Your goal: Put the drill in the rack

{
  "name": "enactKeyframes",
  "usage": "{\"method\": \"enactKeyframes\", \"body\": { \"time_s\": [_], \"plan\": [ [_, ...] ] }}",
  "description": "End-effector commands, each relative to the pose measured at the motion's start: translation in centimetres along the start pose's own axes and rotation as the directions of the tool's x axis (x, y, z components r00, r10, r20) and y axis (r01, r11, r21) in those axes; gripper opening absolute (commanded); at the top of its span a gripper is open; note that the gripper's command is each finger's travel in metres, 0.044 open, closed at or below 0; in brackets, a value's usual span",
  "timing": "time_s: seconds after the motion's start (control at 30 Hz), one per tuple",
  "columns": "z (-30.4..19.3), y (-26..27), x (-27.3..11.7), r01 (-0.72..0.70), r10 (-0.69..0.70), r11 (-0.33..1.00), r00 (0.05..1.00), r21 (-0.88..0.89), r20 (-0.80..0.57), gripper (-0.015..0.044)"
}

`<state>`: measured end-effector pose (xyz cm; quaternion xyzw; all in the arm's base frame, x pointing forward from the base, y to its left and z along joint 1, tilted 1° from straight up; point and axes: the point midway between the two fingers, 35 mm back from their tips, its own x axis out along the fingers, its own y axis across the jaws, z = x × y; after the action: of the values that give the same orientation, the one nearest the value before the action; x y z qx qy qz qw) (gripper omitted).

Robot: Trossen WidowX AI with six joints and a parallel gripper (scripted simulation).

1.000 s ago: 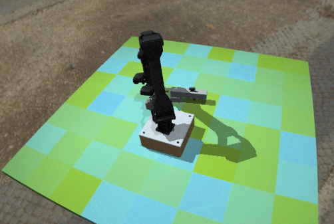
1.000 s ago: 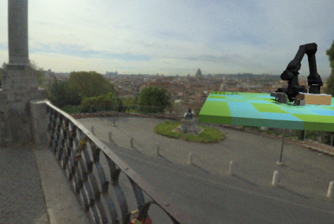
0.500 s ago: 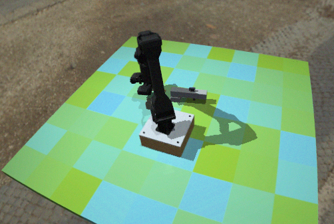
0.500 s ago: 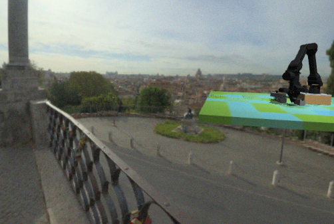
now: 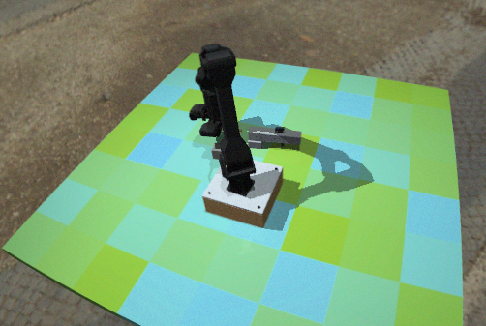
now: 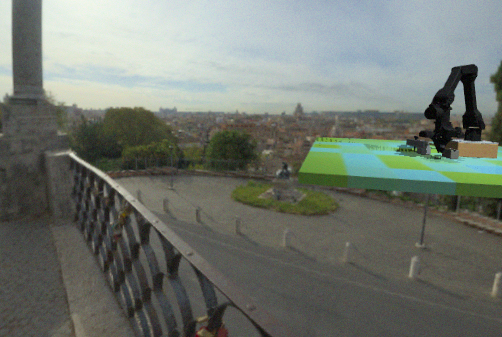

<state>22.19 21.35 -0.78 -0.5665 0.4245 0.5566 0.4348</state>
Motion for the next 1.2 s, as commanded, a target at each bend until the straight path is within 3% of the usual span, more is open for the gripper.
{"method": "enactKeyframes", "body": {
  "time_s": [0.0,1.17],
  "plan": [
    [0.0,0.0,-0.3,0.001,-0.001,1.0,1.0,0.002,0.002,0.0],
    [-0.2,0.1,-2.1,0.001,-0.001,1.0,1.0,0.002,0.002,0.0]
  ]
}}
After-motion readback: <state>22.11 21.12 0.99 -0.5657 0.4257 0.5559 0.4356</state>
